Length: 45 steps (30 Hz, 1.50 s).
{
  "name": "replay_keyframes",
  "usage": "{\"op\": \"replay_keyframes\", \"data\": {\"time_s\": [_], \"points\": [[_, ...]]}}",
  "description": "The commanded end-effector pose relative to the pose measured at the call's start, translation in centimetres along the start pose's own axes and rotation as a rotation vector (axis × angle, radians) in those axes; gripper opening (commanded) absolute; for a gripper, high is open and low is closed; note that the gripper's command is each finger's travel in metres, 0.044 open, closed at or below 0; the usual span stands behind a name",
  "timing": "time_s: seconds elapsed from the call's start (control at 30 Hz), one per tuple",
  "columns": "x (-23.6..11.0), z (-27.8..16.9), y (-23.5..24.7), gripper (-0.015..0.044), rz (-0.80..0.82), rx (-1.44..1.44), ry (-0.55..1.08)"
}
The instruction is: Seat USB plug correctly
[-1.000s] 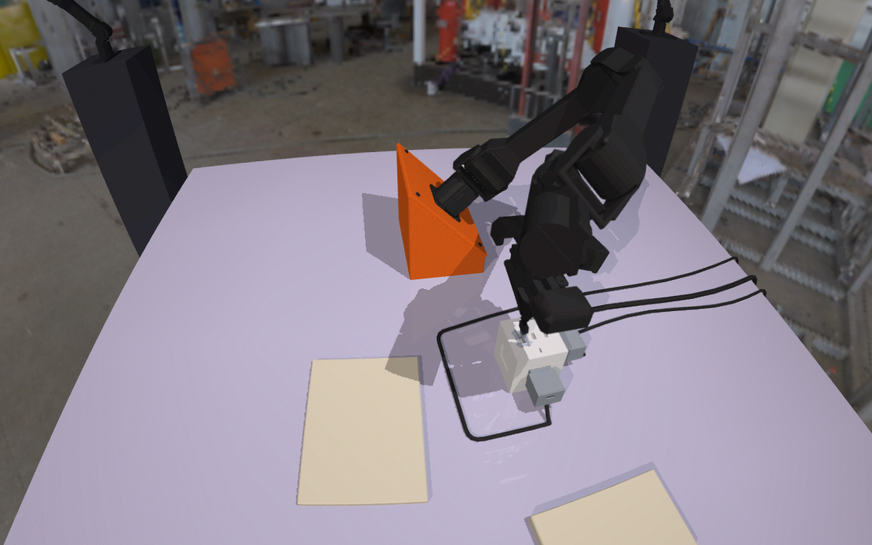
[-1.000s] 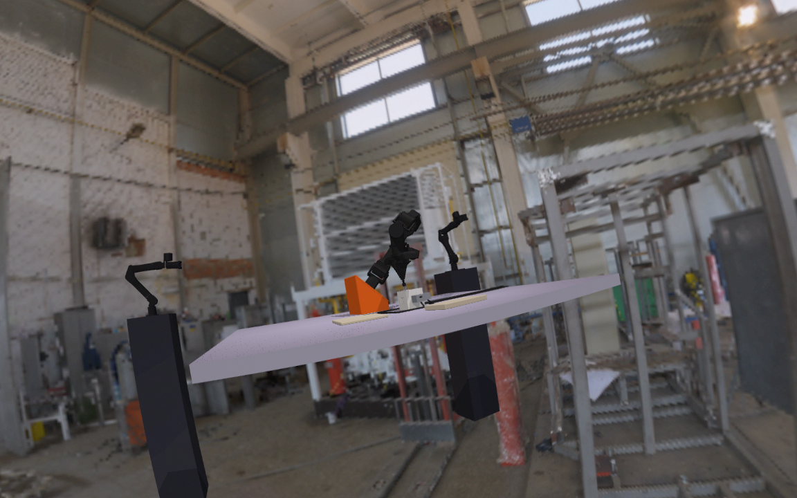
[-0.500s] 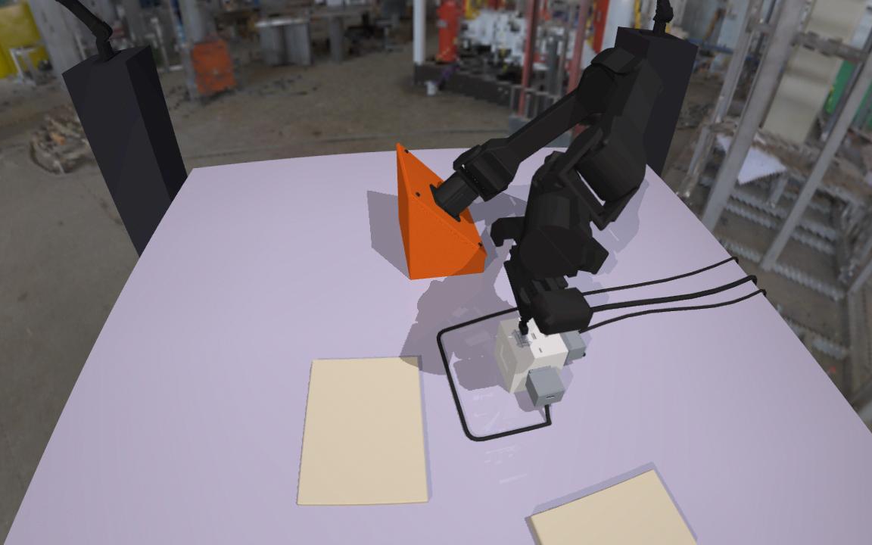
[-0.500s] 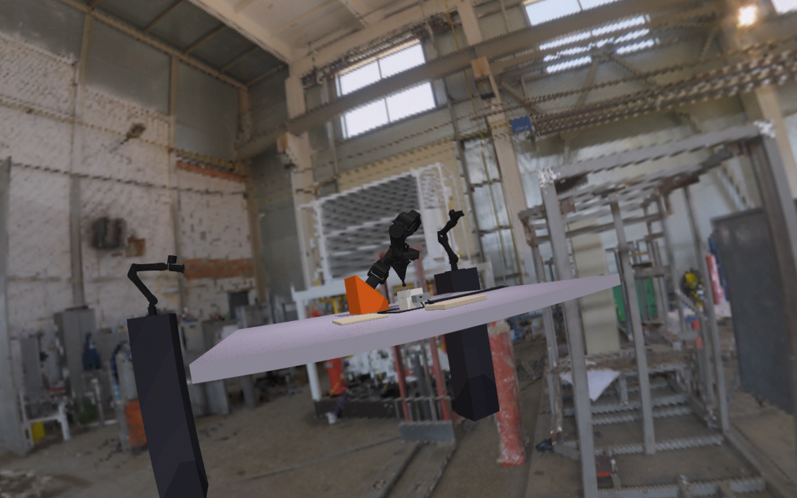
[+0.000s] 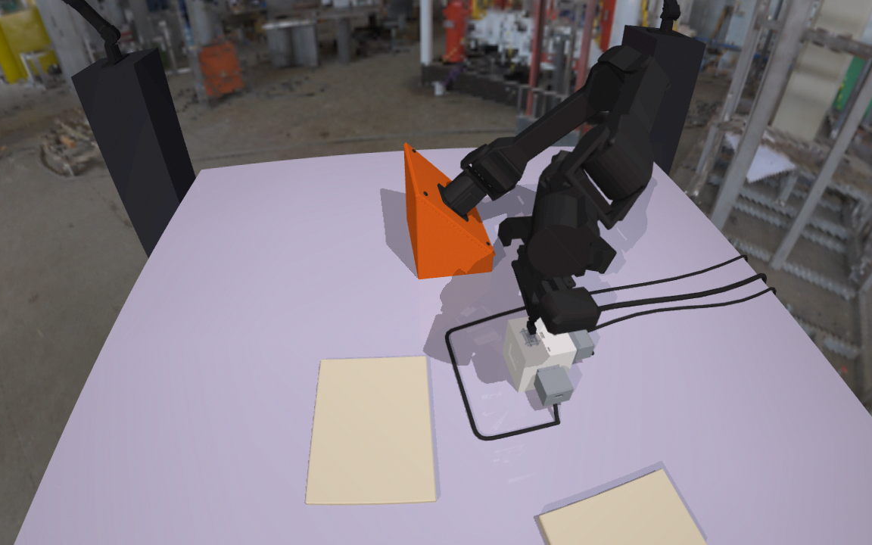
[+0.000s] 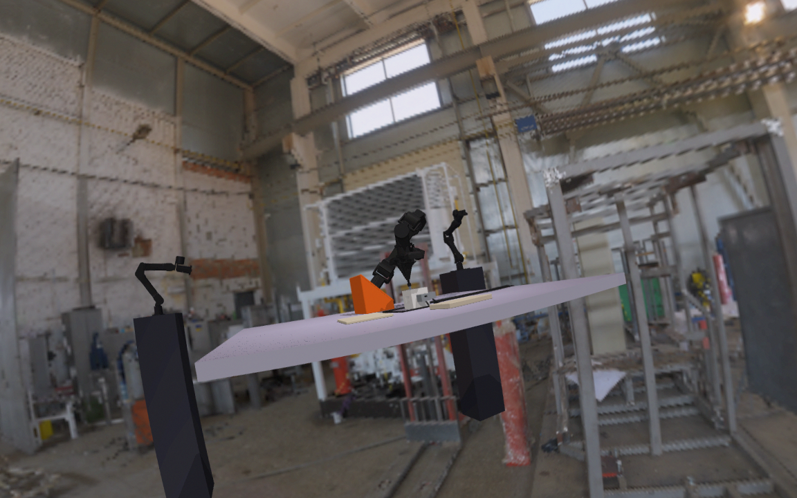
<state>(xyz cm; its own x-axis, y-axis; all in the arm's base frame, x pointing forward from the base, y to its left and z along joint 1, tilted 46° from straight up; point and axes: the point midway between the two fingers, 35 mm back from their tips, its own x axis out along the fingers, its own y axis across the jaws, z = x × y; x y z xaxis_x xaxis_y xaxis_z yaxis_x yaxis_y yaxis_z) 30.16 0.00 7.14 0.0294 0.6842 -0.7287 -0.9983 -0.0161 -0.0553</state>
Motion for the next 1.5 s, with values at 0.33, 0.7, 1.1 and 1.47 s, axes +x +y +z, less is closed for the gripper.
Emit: {"op": "replay_keyframes", "data": {"time_s": [0.33,0.7,1.1,1.47], "points": [[0.15,0.00,-0.02,0.0000,-0.002,0.001,0.003],[0.29,0.01,-0.02,0.0000,-0.002,0.001,0.003],[0.43,0.02,-0.02,0.0000,-0.002,0.001,0.003],[0.56,0.02,-0.02,0.0000,-0.002,0.001,0.003]]}}
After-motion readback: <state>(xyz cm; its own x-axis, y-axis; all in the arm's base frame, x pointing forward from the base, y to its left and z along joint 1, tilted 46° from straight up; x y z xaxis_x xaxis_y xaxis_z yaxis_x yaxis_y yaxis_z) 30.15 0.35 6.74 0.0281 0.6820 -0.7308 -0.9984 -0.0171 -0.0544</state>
